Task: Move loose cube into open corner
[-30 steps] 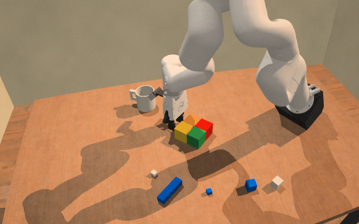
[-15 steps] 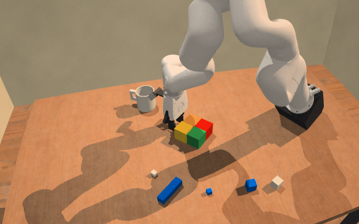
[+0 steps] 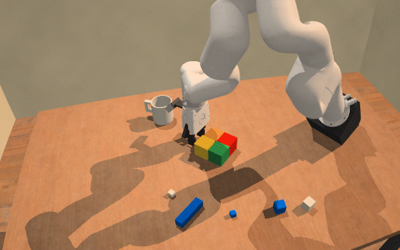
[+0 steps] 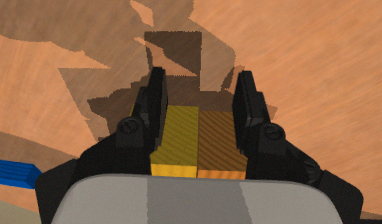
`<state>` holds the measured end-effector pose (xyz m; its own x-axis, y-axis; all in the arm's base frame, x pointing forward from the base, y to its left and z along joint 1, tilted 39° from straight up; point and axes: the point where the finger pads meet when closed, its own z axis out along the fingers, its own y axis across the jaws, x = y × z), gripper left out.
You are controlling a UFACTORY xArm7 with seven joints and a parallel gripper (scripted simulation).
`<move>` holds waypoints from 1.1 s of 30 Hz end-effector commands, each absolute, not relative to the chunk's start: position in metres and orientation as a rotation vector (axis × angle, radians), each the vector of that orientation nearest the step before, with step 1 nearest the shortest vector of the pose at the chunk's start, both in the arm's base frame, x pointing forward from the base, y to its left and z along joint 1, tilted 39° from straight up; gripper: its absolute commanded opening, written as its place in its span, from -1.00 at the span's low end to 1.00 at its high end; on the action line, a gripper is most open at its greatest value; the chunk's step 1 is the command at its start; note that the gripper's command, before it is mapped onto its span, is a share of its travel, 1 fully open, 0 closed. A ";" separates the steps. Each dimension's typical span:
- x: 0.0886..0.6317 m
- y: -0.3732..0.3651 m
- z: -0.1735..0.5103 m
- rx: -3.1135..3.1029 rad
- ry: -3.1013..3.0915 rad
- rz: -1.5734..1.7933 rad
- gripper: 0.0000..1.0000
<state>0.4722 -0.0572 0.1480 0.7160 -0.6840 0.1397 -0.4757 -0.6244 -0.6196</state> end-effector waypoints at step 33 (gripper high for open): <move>0.469 -0.055 0.148 -2.362 0.882 -0.498 -0.01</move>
<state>0.4683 -0.0534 0.1472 0.7159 -0.6841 0.1398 -0.4756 -0.6244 -0.6196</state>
